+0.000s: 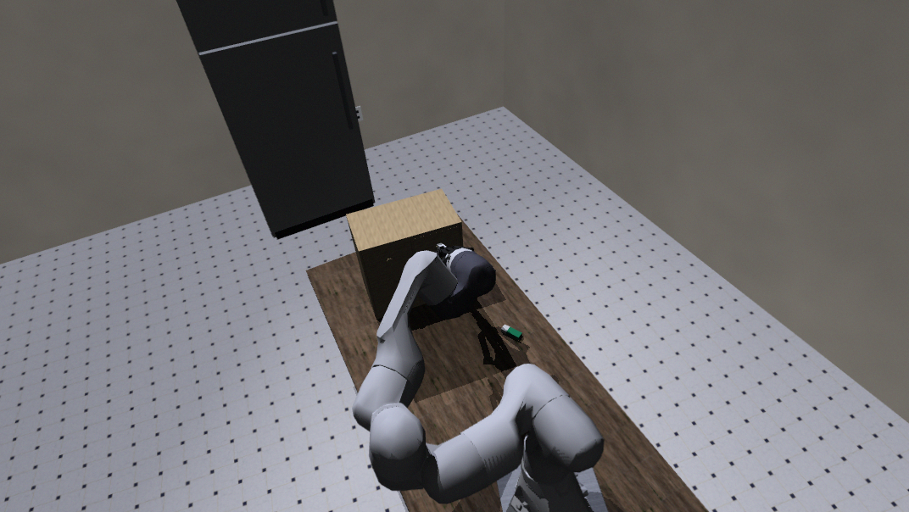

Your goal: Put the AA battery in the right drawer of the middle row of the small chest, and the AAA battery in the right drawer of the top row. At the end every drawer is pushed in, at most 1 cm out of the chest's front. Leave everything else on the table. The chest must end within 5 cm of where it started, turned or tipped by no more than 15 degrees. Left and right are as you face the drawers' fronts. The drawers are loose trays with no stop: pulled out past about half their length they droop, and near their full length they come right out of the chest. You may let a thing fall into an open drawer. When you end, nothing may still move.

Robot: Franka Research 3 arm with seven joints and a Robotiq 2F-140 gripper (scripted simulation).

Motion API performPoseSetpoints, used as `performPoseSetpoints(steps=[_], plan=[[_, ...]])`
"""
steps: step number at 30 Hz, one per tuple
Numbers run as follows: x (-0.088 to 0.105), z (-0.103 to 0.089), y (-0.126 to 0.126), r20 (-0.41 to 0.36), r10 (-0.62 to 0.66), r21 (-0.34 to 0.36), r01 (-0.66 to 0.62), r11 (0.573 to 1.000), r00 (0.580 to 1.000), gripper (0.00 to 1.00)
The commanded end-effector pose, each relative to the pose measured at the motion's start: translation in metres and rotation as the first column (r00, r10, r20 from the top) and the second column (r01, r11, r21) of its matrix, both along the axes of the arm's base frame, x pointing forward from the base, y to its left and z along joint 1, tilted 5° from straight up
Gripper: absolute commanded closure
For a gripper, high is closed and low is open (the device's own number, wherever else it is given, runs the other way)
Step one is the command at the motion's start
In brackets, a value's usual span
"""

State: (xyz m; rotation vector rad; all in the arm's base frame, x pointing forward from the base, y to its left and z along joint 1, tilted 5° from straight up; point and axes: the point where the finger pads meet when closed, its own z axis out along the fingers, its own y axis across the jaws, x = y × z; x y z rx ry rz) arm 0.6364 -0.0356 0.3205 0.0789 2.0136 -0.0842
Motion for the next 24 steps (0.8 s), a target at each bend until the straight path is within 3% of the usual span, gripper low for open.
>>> performPoseSetpoints(steps=[1,9,18,24], plan=[[0.001,-0.001,0.001,-0.001,0.001,0.007,-0.001,1.000,1.000,1.00],[-0.003,-0.001,0.001,-0.001,0.001,0.007,-0.001,1.000,1.000,1.00],[-0.042,-0.005,0.005,-0.001,0.001,0.007,-0.001,1.000,1.000,1.00],[-0.049,-0.005,0.005,-0.001,0.001,0.007,-0.001,1.000,1.000,1.00]])
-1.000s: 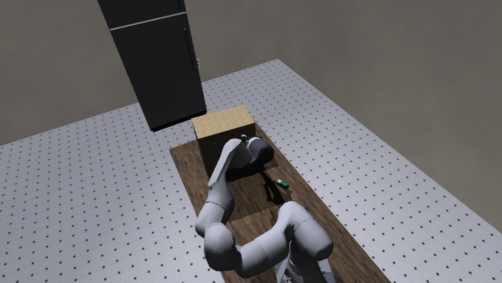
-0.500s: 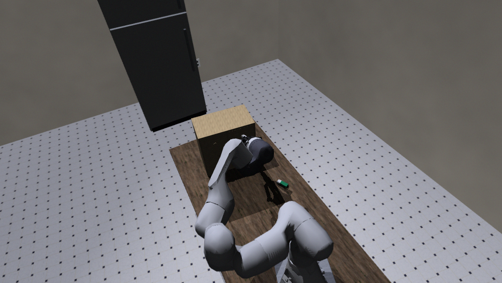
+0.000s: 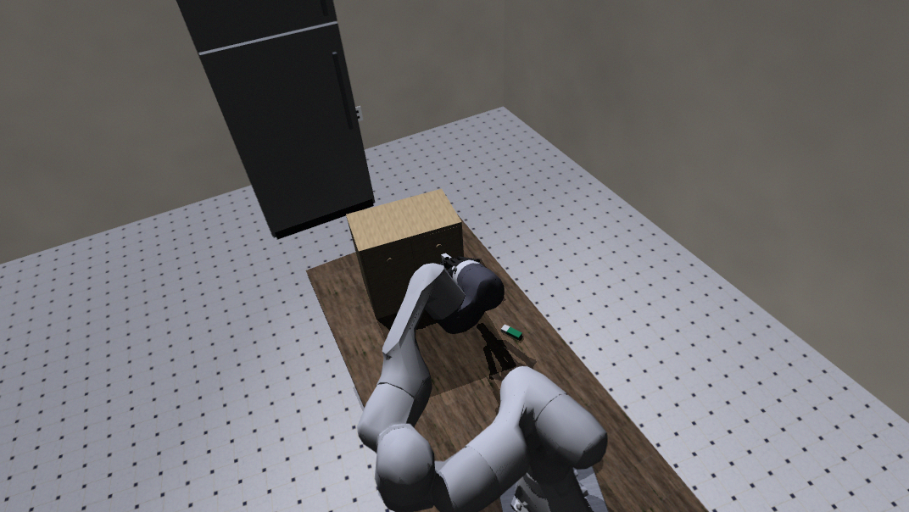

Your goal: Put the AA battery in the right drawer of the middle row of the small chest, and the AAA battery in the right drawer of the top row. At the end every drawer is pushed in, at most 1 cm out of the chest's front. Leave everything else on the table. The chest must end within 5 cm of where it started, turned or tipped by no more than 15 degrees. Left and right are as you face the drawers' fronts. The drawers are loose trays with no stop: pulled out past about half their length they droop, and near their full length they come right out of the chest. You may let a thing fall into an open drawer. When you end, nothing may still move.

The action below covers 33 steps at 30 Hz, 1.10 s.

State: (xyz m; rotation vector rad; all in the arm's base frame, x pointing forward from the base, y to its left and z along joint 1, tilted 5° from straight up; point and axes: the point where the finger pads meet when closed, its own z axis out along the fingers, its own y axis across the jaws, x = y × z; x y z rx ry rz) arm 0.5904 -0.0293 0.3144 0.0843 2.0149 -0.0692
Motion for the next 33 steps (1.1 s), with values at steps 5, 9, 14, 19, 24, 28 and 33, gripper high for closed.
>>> performPoseSetpoints(steps=[5,9,14,19,24,28,33], plan=[[-0.007,0.002,-0.001,0.000,-0.002,-0.006,0.002,1.000,1.000,1.00],[-0.024,0.008,0.001,0.000,-0.002,-0.006,0.002,1.000,1.000,1.00],[-0.047,0.015,0.003,0.000,-0.002,-0.006,0.002,1.000,1.000,1.00],[-0.053,0.017,0.004,0.000,-0.002,-0.006,0.002,1.000,1.000,1.00],[-0.054,0.017,0.004,-0.001,-0.002,-0.006,0.002,1.000,1.000,1.00],[-0.055,0.018,0.004,-0.010,-0.001,-0.005,0.001,1.000,1.000,1.00],[-0.056,0.019,0.005,-0.026,-0.002,-0.004,0.001,1.000,1.000,1.00]])
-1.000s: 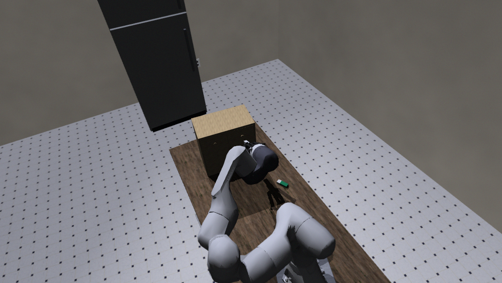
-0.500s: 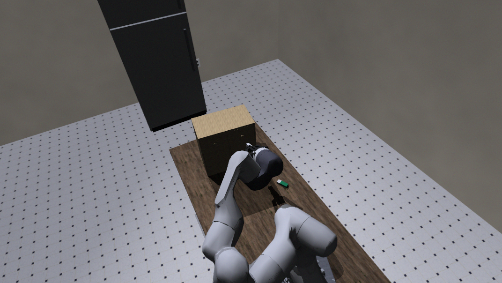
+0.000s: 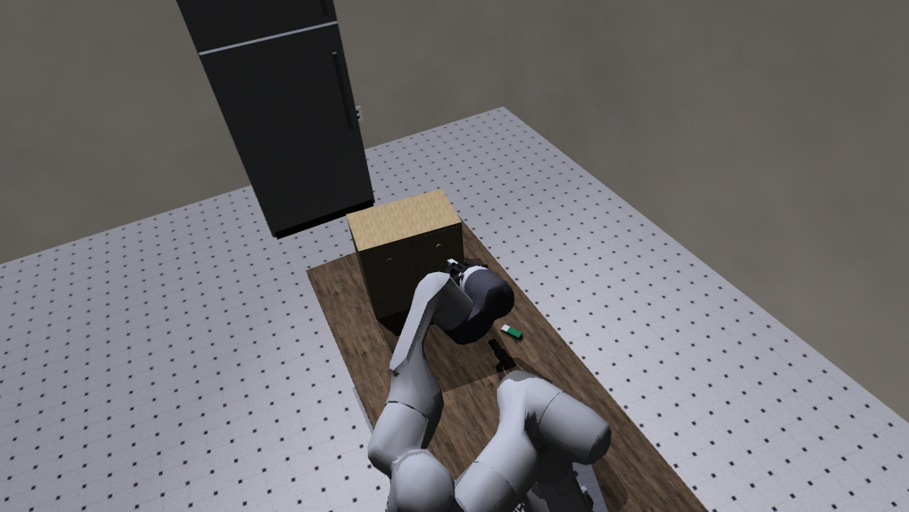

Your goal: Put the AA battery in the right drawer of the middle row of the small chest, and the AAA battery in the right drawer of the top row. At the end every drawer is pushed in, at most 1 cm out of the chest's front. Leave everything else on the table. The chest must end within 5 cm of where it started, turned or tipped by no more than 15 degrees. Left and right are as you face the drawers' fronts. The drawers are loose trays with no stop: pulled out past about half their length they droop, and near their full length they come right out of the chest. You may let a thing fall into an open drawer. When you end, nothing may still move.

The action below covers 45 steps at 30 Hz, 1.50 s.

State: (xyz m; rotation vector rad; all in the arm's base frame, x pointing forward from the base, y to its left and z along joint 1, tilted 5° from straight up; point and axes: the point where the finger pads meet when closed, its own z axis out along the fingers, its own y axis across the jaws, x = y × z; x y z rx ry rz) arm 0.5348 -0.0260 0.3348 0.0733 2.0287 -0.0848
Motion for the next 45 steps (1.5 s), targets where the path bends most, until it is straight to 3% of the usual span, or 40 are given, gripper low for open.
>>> performPoseSetpoints(steps=[1,7,15,18,25,32,34,40,45], plan=[[-0.002,-0.001,0.001,-0.019,-0.003,0.012,0.003,1.000,1.000,1.00],[-0.009,0.006,0.002,-0.091,-0.004,0.018,0.005,1.000,0.996,1.00],[-0.028,0.022,0.004,-0.269,-0.004,0.033,0.013,0.999,0.963,1.00],[-0.031,0.025,0.005,-0.300,-0.003,0.036,0.015,0.999,0.954,1.00],[-0.058,0.047,0.007,-0.528,0.002,0.053,0.031,0.998,0.849,1.00],[-0.080,0.065,0.010,-0.694,0.011,0.065,0.047,0.997,0.720,1.00],[-0.080,0.065,0.010,-0.694,0.011,0.065,0.047,0.997,0.720,1.00],[-0.094,0.077,0.011,-0.785,0.019,0.070,0.059,0.996,0.620,1.00],[-0.102,0.084,0.012,-0.829,0.023,0.072,0.065,0.995,0.559,1.00]])
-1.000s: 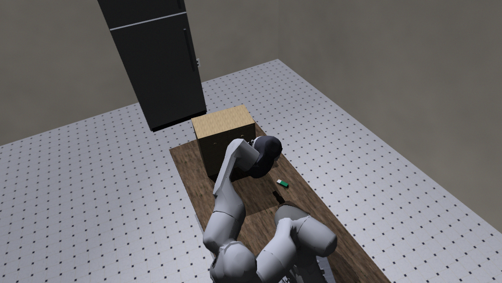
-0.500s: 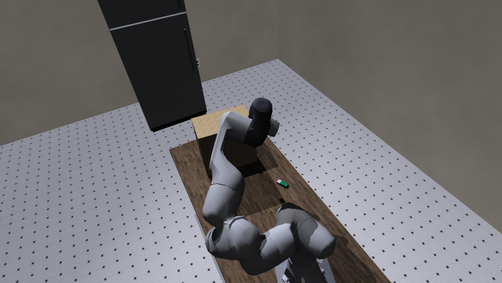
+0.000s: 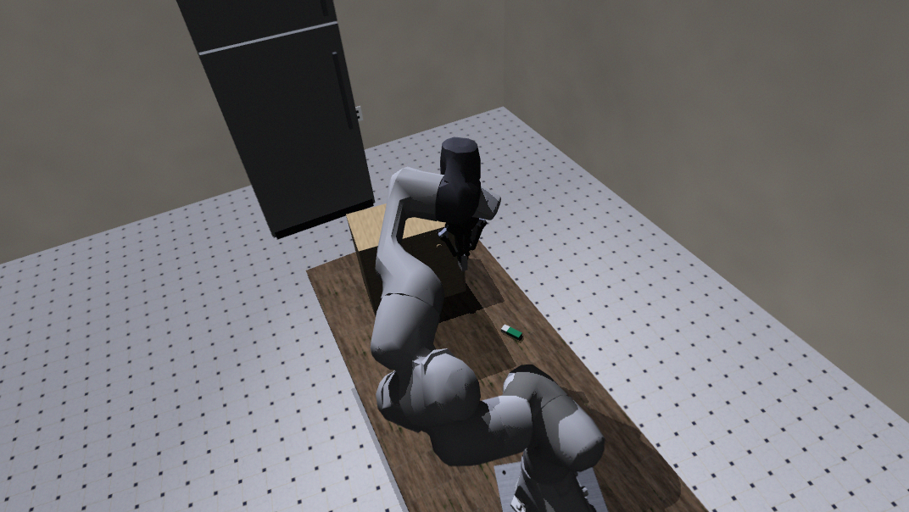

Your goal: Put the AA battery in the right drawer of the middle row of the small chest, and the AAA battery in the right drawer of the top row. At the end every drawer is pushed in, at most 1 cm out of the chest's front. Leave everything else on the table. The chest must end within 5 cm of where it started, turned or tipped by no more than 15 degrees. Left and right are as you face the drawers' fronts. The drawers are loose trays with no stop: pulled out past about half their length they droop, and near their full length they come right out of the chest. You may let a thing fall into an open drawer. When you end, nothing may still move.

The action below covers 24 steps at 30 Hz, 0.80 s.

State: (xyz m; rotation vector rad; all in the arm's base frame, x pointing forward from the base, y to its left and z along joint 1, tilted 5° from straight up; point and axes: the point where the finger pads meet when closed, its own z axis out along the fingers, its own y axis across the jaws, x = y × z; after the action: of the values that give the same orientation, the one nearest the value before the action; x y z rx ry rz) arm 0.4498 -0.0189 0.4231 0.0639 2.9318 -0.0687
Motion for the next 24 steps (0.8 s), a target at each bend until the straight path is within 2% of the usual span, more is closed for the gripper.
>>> performPoseSetpoints(steps=[1,10,24], plan=[[-0.0179,-0.0037,0.0051,-0.089,-0.046,0.028,0.048,0.998,0.995,1.00],[-0.0219,-0.0003,0.0055,-0.127,-0.046,0.030,0.050,0.998,0.991,1.00],[-0.0222,-0.0001,0.0055,-0.129,-0.046,0.030,0.050,0.998,0.991,1.00]])
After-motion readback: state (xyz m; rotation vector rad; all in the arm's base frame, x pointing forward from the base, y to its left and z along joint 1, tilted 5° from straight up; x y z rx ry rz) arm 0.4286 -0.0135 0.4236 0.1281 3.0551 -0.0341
